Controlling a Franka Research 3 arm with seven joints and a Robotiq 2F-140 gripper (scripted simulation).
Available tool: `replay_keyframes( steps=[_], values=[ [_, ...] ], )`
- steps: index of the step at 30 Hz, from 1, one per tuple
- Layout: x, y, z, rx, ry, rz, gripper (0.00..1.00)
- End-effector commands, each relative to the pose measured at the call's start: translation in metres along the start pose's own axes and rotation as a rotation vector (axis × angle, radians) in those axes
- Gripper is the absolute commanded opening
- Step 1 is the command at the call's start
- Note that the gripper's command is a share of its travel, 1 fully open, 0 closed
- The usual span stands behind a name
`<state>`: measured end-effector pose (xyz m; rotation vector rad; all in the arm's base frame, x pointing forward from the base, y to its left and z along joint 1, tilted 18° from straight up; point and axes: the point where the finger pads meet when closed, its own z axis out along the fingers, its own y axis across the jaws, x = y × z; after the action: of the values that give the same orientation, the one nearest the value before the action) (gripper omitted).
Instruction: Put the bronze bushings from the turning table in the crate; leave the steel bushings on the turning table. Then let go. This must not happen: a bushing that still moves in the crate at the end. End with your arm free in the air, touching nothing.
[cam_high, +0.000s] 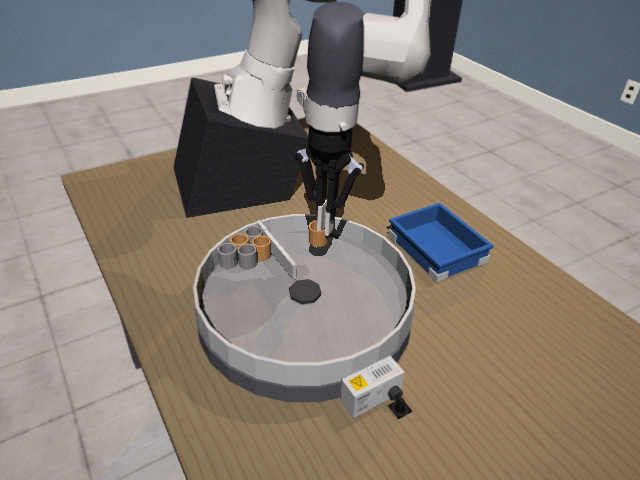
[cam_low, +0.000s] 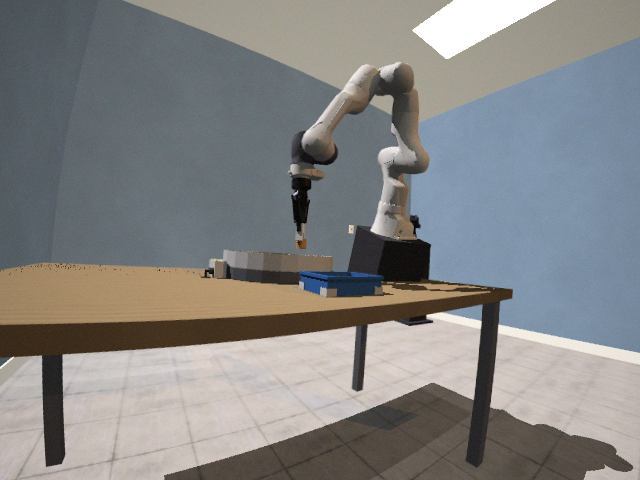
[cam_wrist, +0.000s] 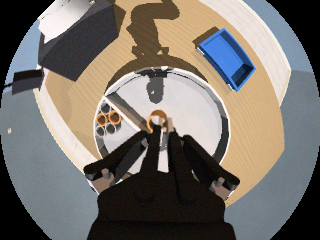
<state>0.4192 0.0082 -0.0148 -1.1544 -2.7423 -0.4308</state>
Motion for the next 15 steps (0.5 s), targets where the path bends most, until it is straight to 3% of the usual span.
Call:
replay_keyframes(
  steps=[1,15],
  values=[
    [0.001,0.003,-0.001,-0.015,-0.005,-0.167,0.00],
    [0.010,0.017,0.000,-0.012,-0.006,-0.419,0.00]
  ],
)
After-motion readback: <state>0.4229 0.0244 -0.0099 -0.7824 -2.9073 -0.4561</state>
